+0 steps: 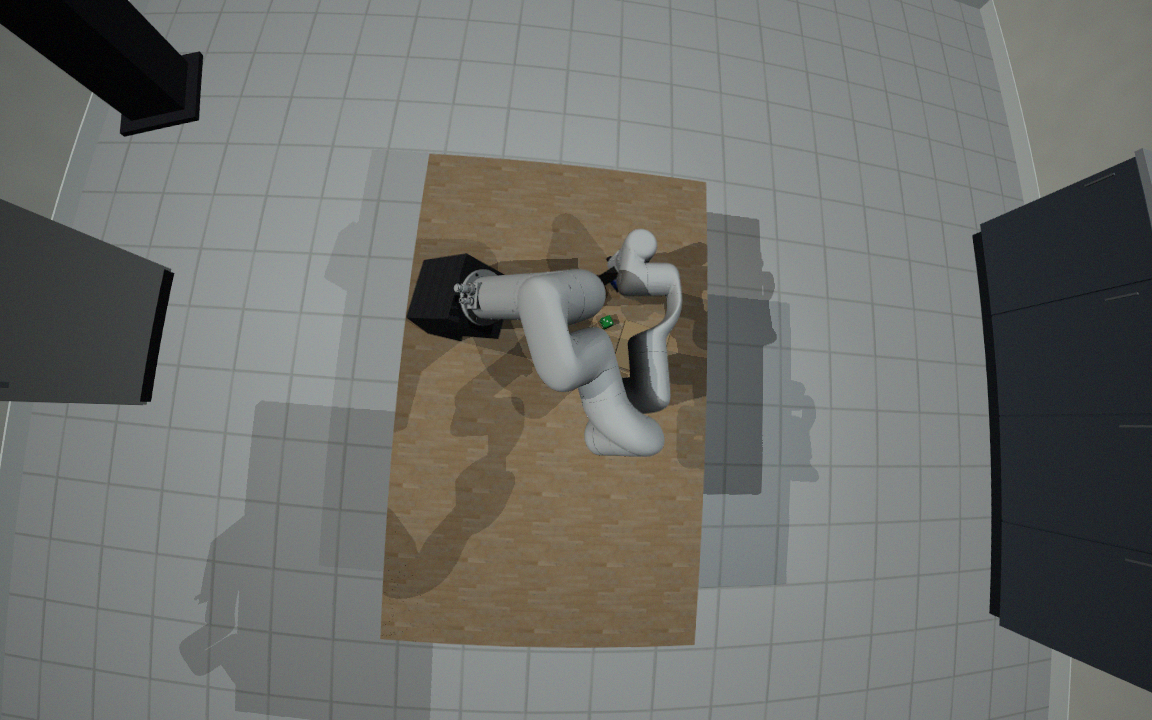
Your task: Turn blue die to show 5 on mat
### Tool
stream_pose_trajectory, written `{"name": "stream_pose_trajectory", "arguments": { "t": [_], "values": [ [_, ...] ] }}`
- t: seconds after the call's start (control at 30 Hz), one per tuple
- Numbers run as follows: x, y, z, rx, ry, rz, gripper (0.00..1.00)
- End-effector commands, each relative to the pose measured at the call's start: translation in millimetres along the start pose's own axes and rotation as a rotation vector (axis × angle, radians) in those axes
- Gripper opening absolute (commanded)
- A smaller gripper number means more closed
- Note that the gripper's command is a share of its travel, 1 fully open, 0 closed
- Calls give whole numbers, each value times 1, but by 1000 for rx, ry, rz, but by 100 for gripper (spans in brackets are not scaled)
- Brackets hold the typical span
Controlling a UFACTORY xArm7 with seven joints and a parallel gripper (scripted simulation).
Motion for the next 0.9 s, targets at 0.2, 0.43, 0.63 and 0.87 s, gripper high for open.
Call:
{"name": "stream_pose_trajectory", "arguments": {
  "t": [0.2, 0.43, 0.63, 0.87],
  "values": [
    [0, -68, 0, 2, 0, -1, 27],
    [0, -77, 0, 2, 0, -1, 27],
    [0, -77, 0, 2, 0, -1, 27],
    [0, -77, 0, 2, -5, 0, 27]
  ]
}}
Point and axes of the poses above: the point where the finger pads meet when closed, its own y axis out along the fingers, its own z axis across the jaws, x = y × z, the point moved 7 cm from there along -y, back along the fingers, and after that the axes turned 8 degrees about y, right-handed, at the moved point
